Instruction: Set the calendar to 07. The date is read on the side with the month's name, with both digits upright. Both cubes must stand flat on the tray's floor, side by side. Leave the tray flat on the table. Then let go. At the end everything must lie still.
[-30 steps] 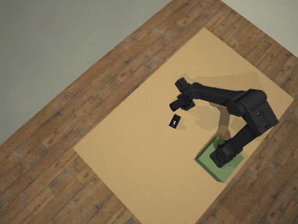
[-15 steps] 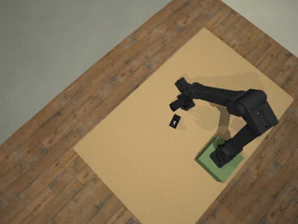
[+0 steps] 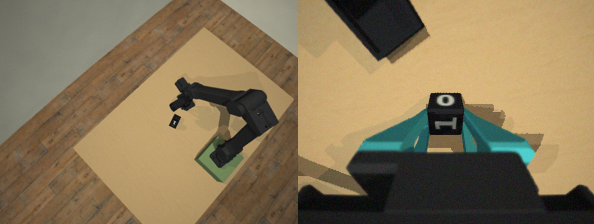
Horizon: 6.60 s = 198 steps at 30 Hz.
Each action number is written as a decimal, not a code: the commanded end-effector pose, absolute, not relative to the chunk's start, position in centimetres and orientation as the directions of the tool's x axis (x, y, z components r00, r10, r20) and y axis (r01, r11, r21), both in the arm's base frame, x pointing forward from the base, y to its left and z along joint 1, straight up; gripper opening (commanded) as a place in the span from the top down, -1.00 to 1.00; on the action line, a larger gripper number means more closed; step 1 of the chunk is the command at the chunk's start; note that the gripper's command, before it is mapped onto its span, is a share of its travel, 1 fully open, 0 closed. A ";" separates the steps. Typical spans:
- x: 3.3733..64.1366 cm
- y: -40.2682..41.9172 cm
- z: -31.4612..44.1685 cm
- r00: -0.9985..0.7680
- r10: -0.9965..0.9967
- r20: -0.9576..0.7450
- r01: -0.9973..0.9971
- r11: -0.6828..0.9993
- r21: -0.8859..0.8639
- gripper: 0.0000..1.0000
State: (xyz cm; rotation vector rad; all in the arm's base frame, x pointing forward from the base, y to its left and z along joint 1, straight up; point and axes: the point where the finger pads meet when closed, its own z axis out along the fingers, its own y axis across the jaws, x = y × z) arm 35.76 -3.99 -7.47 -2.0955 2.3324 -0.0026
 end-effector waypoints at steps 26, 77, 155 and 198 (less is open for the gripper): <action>36.1 -3.7 -8.1 -0.087 -0.996 -0.004 -0.996 0.087 -0.010 0.46; 36.0 -3.7 -8.2 -0.087 -0.996 -0.004 -0.996 0.087 -0.008 0.46; 38.2 -4.0 2.1 -0.089 -0.996 -0.003 -0.994 0.089 -0.065 0.08; 37.8 -4.1 1.7 -0.427 -0.904 -0.016 -0.903 0.427 -0.042 -1.00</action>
